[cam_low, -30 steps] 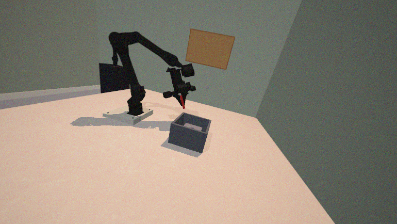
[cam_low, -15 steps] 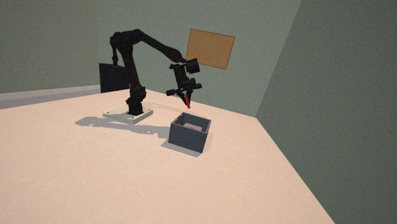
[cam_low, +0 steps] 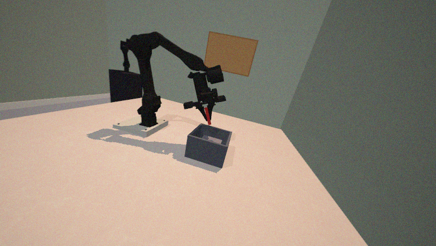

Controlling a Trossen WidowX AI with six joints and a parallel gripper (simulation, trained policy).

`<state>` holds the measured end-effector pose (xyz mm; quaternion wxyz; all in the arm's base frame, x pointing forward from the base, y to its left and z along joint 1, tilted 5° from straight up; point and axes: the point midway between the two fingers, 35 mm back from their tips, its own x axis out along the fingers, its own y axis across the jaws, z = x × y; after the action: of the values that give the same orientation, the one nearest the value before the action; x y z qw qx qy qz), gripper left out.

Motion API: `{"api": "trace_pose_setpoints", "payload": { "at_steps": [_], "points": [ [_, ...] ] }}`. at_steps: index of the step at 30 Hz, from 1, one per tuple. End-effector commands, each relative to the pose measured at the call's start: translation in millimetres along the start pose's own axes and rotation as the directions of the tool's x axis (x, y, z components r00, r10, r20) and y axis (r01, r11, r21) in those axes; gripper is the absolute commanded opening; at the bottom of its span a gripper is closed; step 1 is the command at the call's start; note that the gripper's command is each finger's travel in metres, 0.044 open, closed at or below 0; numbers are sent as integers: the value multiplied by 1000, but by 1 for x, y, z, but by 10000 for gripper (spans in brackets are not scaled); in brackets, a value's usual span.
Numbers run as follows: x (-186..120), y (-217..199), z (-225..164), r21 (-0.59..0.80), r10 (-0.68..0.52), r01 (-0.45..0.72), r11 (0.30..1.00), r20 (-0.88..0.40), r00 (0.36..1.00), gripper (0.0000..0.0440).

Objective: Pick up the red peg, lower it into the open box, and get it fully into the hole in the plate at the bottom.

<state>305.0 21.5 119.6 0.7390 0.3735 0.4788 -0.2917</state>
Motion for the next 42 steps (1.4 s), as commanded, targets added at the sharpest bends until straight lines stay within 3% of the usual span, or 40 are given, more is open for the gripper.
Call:
{"api": "trace_pose_setpoints", "payload": {
  "at_steps": [1, 22, 24, 29, 35, 42],
  "points": [
    [7, 0, 14, 19, -7, 7, 1000, 12, 1000, 3],
    [58, -8, 35, 57, -77, 81, 995, -56, 995, 15],
    [63, -10, 36, 50, -90, 93, 994, -63, 994, 39],
    [73, -12, 38, 21, -119, 121, 992, -73, 990, 147],
    [77, -9, 45, -3, -148, 148, 989, -76, 986, 156],
    [82, 5, 63, -34, -140, 138, 990, -59, 988, 296]
  ]
}}
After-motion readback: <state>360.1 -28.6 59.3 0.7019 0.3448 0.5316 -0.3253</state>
